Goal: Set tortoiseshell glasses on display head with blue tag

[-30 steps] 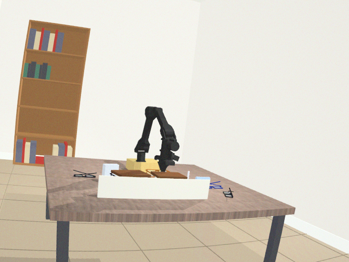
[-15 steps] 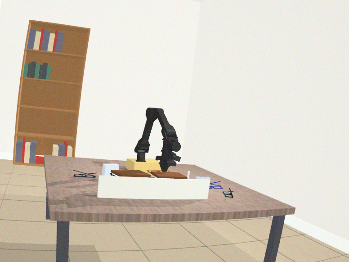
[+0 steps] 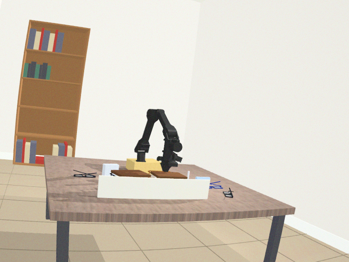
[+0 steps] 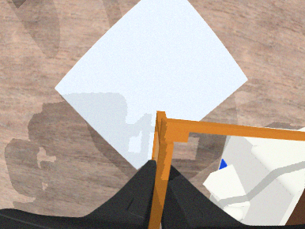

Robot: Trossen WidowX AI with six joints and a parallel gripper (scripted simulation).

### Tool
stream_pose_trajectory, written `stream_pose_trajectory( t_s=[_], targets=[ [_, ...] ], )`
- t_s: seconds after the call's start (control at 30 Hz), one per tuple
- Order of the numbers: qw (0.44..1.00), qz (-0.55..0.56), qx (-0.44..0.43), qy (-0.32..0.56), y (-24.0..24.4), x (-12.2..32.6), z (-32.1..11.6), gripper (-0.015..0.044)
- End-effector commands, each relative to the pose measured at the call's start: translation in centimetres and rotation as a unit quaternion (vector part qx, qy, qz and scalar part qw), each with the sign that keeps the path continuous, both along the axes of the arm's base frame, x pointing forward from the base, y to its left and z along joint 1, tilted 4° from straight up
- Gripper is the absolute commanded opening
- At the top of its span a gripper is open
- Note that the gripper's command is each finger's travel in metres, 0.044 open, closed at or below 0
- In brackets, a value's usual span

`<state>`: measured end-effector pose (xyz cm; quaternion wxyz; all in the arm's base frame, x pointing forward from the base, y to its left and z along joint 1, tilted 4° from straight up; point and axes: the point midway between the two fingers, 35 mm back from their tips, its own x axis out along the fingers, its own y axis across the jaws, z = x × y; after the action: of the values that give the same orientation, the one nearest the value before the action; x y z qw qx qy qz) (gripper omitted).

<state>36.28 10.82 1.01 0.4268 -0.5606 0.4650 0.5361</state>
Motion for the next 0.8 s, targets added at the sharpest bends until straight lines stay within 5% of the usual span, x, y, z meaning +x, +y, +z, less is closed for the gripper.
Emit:
stream_pose_trajectory(
  t_s=[0.0,0.77],
  targets=[
    [1.000,0.003,-0.003,0.003,0.0,0.5,-0.2,0.0000],
    [1.000,0.003,-0.003,0.002,0.7,3.6,-0.4,0.0000]
  ],
)
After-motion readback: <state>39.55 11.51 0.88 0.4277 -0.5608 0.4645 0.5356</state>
